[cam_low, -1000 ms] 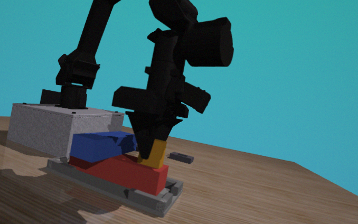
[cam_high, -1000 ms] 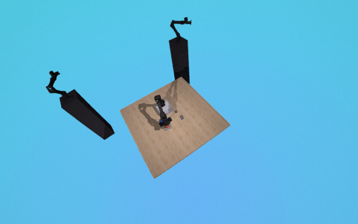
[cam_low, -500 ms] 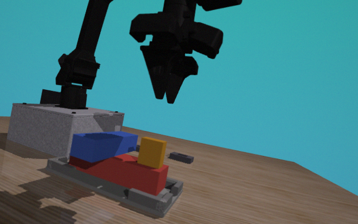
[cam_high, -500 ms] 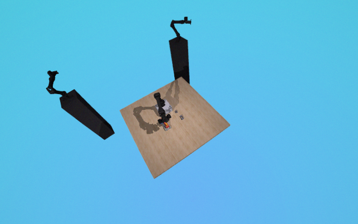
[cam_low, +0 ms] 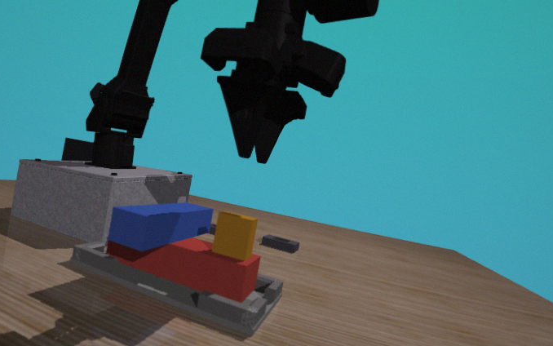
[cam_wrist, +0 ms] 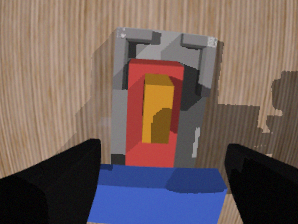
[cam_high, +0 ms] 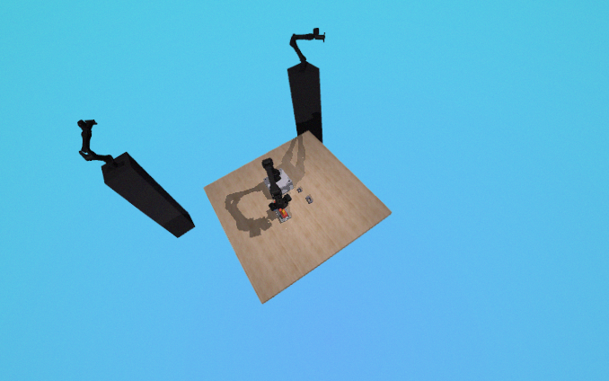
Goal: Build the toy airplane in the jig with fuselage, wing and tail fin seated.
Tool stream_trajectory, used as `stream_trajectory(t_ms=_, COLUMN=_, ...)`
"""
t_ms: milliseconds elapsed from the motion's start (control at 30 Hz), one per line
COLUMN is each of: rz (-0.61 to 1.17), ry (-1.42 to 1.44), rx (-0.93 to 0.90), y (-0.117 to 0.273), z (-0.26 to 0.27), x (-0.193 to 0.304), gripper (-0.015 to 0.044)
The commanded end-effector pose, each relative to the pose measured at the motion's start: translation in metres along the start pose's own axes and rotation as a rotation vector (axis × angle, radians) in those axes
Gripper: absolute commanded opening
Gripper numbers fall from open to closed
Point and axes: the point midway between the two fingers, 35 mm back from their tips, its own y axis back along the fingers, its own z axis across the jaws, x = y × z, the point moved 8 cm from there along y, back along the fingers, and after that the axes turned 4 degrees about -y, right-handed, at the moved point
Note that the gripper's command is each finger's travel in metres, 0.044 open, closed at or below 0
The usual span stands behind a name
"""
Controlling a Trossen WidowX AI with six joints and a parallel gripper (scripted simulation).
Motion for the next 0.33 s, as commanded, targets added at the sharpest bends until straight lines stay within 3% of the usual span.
stream_trajectory(t_ms=0, rz=0.002, ry=-0.005, rx=0.005, y=0.0004, z=-0.0001, x=0.0003, gripper=0.026)
stream_trajectory(t_ms=300, rz=0.002, ry=-0.005, rx=0.005, y=0.0004, z=0.0006, x=-0.0003, gripper=0.026)
